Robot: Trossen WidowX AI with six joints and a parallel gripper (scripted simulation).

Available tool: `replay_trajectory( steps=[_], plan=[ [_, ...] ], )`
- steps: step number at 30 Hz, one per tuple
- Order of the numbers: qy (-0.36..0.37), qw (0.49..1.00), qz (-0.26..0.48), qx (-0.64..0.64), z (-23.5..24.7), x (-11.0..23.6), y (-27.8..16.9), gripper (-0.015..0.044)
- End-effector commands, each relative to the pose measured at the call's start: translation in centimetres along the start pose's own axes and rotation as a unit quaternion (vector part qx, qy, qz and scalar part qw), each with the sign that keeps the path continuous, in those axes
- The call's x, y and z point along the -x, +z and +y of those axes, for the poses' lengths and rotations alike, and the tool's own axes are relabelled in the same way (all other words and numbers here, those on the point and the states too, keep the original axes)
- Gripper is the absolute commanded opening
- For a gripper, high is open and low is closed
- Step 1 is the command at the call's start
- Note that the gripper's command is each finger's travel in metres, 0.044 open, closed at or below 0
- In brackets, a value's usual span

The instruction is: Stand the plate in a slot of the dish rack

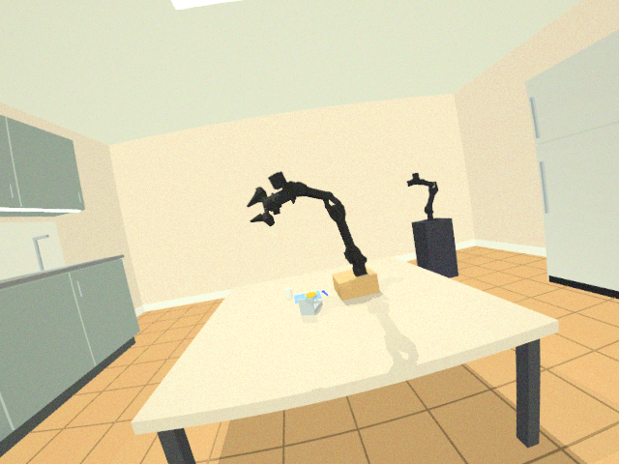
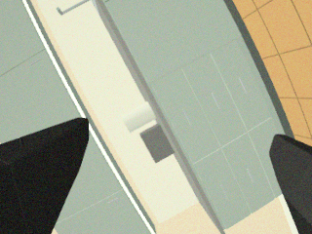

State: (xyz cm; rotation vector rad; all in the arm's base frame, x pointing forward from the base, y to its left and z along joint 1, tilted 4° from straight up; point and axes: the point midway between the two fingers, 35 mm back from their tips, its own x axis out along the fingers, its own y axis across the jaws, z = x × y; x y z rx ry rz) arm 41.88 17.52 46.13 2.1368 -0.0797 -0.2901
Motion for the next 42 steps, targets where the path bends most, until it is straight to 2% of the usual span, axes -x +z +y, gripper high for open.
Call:
replay_trajectory(
  steps=[1, 10, 20, 30, 42],
  plan=[
    [-0.001, 1.0, -0.001, 0.003, 0.0, 0.0, 0.1, 0.04],
    [-0.036, 0.989, -0.027, 0.138, -1.2, -2.0, 3.2, 0.04],
    [-0.093, 0.95, -0.05, 0.294, -2.7, -3.9, 7.4, 0.04],
    [-0.163, 0.883, -0.058, 0.436, -4.3, -5.2, 12.2, 0.04],
    [-0.259, 0.774, -0.04, 0.577, -6.2, -5.8, 18.4, 0.04]
  ],
)
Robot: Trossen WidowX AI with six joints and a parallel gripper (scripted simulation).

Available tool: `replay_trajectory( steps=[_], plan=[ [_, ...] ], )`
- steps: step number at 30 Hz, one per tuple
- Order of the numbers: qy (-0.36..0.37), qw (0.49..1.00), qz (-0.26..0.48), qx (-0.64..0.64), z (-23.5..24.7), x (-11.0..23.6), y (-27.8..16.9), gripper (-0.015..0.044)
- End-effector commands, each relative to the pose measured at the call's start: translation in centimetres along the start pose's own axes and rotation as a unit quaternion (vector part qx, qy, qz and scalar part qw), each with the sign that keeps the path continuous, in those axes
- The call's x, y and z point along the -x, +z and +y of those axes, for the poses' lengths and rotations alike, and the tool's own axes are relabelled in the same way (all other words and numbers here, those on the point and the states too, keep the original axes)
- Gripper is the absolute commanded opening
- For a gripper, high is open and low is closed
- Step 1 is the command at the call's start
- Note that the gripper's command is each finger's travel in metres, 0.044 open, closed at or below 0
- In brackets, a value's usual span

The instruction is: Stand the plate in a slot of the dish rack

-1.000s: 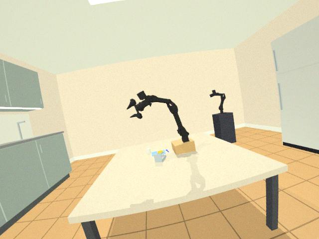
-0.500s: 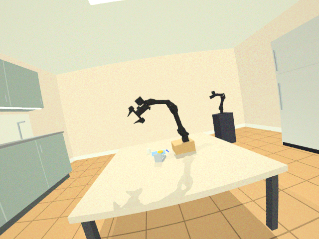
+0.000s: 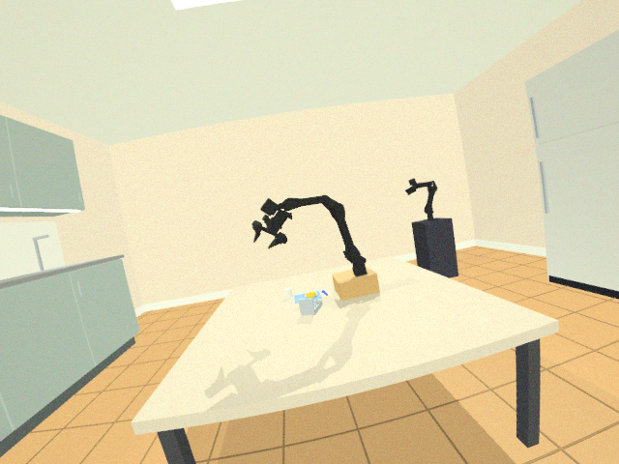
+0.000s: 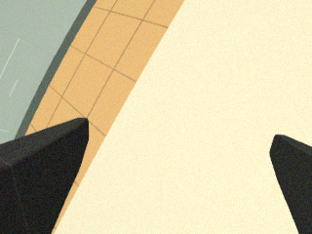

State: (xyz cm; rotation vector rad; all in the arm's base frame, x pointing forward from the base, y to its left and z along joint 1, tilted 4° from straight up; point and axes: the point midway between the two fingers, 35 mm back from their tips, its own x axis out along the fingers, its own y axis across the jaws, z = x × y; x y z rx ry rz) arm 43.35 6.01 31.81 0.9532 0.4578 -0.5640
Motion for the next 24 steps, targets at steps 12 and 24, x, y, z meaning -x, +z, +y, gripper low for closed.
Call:
replay_trajectory(
  steps=[12, 24],
  plan=[
    [-0.098, 0.966, 0.084, 0.223, -8.3, -2.9, 0.7, 0.04],
    [-0.141, 0.897, 0.189, 0.373, -15.3, -3.7, 0.8, 0.04]
  ],
)
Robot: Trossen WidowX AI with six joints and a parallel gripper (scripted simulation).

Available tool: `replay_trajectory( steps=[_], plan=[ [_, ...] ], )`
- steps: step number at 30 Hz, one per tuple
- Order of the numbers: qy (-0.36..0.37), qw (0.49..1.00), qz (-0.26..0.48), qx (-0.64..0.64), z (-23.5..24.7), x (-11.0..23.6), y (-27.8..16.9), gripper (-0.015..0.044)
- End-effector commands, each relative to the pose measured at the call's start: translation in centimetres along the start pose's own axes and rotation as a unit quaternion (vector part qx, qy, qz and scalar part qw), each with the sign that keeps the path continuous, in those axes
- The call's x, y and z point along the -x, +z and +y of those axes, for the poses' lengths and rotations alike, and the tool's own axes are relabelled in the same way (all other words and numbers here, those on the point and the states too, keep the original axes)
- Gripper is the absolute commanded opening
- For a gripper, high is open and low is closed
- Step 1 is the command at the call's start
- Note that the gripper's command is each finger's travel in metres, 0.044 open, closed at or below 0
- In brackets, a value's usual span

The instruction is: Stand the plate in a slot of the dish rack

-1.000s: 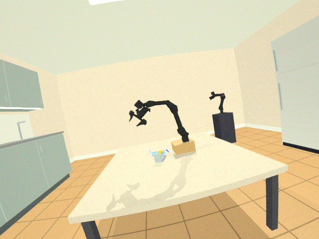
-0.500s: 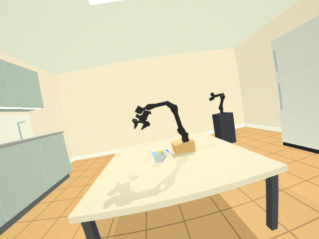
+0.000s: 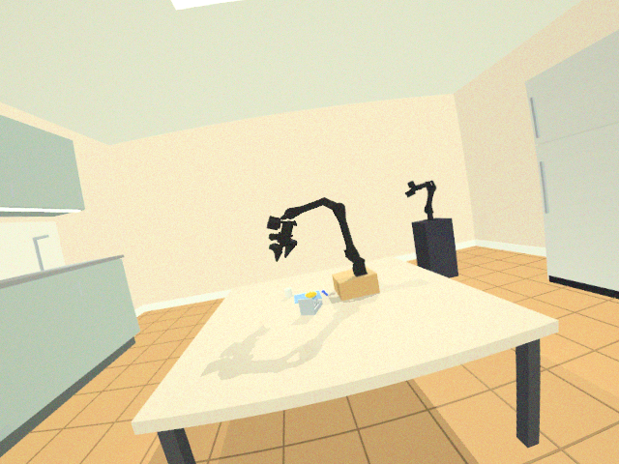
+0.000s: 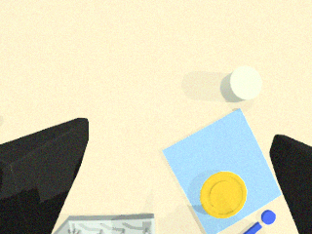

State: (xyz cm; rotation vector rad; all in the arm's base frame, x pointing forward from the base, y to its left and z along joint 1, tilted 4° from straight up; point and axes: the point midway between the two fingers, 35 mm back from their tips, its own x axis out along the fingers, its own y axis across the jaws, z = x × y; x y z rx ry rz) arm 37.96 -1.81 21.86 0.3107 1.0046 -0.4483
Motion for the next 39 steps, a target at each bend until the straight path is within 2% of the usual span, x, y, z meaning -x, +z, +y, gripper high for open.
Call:
replay_trajectory(
  steps=[1, 9, 18, 26, 33, 39],
  plan=[
    [-0.005, 0.997, 0.042, 0.057, -1.8, -1.0, -1.7, 0.04],
    [0.005, 0.979, 0.119, 0.163, -5.1, -2.3, -4.8, 0.04],
    [0.05, 0.941, 0.201, 0.268, -8.3, -3.1, -8.7, 0.04],
    [0.059, 0.934, 0.212, 0.283, -8.8, -3.4, -9.4, 0.04],
    [0.059, 0.934, 0.212, 0.283, -9.6, -12.9, -13.1, 0.04],
    [0.059, 0.934, 0.212, 0.283, -9.8, -13.6, -14.0, 0.04]
  ],
)
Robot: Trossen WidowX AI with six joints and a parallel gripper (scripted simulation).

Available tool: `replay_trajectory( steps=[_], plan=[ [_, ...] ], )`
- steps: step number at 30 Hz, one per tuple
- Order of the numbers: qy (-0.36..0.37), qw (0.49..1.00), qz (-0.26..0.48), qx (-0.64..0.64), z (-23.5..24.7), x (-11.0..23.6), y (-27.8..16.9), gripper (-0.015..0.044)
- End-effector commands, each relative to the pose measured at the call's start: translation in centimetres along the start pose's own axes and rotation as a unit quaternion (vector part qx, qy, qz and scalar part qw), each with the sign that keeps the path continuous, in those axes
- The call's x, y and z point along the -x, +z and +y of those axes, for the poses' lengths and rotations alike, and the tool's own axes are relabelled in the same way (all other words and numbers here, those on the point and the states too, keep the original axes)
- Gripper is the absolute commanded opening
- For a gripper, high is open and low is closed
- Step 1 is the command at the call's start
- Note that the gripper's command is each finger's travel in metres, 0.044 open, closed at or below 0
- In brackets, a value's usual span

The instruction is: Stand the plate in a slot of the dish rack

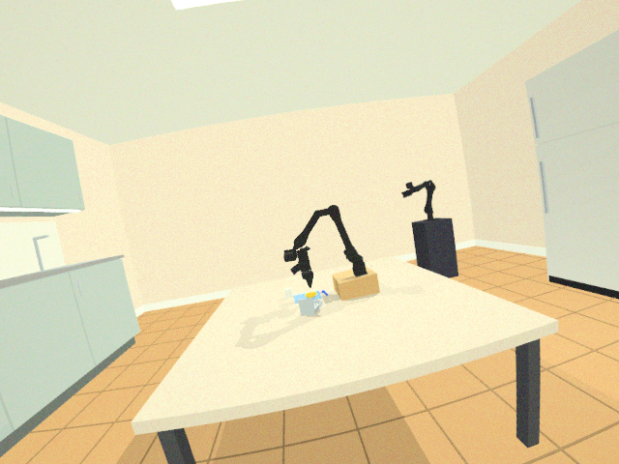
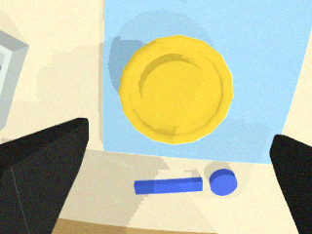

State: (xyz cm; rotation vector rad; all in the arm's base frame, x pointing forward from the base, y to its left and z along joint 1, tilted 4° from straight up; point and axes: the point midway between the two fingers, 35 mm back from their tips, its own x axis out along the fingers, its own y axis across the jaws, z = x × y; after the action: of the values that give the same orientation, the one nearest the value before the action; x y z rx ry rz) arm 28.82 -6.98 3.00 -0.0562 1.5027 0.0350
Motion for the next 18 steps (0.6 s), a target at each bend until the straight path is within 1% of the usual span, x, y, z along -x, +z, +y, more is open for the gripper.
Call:
replay_trajectory(
  steps=[1, 18],
  plan=[
    [-0.001, 1.0, -0.012, 0.002, 0.0, -0.4, 0.1, 0.04],
    [0.0, 1.0, -0.012, 0.002, 0.0, -2.9, 0.2, 0.04]
  ],
)
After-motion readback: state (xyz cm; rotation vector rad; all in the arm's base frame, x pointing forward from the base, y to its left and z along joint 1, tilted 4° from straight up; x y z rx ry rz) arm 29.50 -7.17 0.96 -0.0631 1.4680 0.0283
